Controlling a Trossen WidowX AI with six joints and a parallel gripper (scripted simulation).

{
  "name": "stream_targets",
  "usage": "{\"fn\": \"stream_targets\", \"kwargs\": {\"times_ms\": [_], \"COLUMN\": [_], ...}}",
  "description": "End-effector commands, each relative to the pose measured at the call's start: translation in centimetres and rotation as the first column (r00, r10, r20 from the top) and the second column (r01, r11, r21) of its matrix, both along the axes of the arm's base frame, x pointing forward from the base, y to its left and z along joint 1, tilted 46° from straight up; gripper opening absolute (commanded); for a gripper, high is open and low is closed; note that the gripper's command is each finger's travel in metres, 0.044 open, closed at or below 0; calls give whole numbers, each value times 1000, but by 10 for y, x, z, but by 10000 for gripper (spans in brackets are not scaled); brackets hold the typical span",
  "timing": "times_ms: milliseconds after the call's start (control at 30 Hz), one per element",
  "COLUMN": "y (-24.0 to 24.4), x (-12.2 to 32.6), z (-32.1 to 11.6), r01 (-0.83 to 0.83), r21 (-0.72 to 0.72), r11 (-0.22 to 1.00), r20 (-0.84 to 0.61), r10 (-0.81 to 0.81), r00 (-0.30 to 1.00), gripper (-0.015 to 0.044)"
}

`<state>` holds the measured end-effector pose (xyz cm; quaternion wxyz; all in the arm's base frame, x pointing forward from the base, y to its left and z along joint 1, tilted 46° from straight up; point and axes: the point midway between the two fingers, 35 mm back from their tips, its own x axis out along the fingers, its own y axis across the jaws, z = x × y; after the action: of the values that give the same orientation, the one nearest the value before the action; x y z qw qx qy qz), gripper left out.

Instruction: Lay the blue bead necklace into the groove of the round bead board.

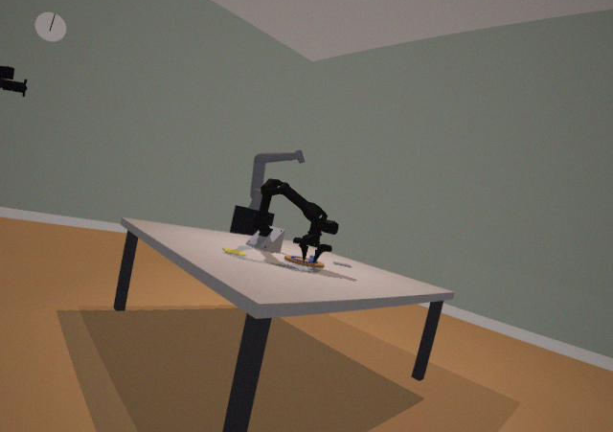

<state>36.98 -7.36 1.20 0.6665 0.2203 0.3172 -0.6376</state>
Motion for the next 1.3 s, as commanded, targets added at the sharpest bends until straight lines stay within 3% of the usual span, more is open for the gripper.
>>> {"fn": "stream_targets", "kwargs": {"times_ms": [0, 100, 733, 1133, 1267], "y": [1, 2, 4, 31, 22], "x": [0, 0, 0, -2, -2], "z": [1, 1, 3, 16, 7], "r01": [0, -2, 0, -64, -64], "r21": [-1, -1, -4, 1, 1], "r11": [1000, 1000, 1000, 998, 998], "r20": [-1, -5, -6, -71, -71], "r10": [0, 2, 0, 64, 64], "r00": [1000, 1000, 1000, 995, 995], "gripper": [368, 440, 440, 125, 120]}}
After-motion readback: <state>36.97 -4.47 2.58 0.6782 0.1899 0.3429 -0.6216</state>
